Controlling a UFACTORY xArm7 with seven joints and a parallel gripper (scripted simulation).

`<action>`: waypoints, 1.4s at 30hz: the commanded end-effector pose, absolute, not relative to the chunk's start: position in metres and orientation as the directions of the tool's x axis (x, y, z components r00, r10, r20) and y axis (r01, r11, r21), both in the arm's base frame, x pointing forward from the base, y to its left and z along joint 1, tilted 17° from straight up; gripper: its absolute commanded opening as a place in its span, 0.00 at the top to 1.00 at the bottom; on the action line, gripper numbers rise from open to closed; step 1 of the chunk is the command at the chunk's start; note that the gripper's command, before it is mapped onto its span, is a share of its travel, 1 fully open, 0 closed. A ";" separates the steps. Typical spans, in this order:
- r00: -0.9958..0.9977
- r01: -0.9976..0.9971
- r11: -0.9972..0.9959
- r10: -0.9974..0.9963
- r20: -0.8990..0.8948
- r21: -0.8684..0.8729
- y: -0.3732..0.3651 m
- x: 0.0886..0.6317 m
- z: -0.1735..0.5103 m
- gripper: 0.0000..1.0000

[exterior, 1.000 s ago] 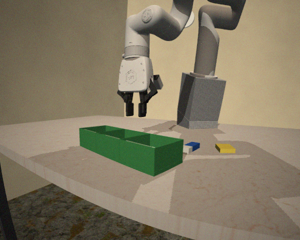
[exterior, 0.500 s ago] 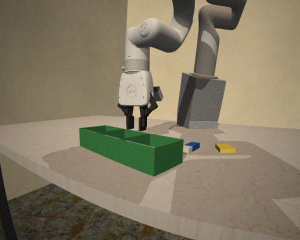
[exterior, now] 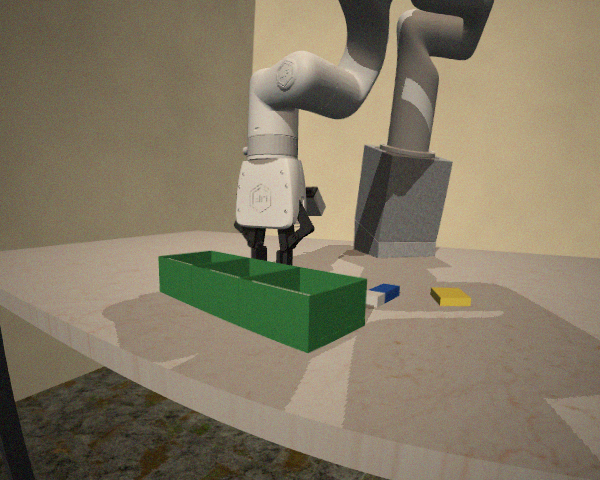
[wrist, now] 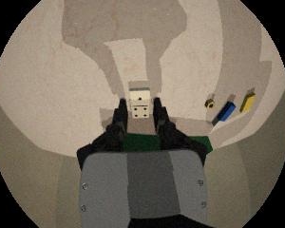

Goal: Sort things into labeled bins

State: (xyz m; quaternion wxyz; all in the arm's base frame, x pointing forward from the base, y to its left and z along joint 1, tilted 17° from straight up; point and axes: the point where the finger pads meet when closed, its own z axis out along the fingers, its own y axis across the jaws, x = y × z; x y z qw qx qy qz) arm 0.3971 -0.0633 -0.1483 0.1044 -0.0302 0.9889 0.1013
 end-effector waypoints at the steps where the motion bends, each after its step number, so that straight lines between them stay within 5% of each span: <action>1: -0.976 -0.080 0.978 -0.037 -0.215 0.192 -0.064 0.398 -0.150 0.59; 12: -0.976 -0.080 0.978 -0.037 -0.215 0.192 -0.063 0.399 -0.151 0.59; 13: -0.976 -0.080 0.978 -0.037 -0.215 0.192 -0.063 0.399 -0.151 1.00; 42: -0.976 -0.080 0.978 -0.037 -0.215 0.192 -0.064 0.399 -0.151 1.00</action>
